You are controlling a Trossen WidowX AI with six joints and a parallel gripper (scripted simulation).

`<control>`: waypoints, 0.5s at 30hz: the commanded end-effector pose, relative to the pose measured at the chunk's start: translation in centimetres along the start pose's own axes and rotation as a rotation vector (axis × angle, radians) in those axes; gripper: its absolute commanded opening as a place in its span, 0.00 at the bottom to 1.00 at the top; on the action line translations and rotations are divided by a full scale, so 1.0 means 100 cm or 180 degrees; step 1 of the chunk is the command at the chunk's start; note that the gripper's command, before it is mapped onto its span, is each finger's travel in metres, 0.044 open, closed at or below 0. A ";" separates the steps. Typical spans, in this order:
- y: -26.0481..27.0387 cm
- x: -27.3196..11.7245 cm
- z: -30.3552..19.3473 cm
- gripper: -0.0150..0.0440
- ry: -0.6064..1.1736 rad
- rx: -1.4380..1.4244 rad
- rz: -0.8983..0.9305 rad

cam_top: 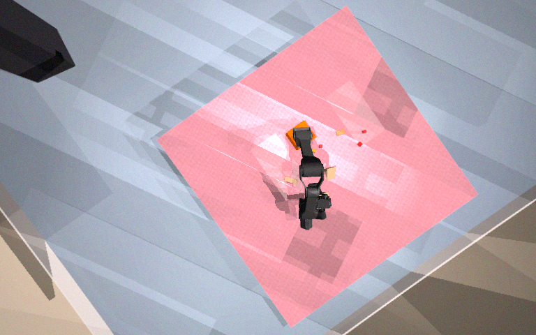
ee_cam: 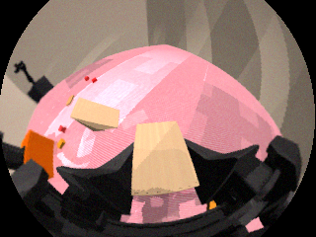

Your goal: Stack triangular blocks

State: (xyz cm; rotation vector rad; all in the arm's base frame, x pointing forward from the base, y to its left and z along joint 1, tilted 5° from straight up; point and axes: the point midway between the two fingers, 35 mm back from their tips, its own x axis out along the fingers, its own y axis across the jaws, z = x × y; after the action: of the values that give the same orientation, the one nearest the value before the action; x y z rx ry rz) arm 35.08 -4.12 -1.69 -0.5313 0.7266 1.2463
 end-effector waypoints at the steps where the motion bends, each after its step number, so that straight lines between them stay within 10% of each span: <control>1: 0.000 0.000 0.000 0.65 0.0008 0.0000 -0.0004; 9: 0.000 0.000 0.000 1.00 0.0008 0.0000 -0.0004; 15: 0.000 0.000 0.000 1.00 0.0008 0.0000 -0.0004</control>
State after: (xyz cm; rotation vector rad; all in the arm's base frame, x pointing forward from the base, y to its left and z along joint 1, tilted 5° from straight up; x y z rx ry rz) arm 35.08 -4.08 -1.68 -0.5319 0.7265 1.2472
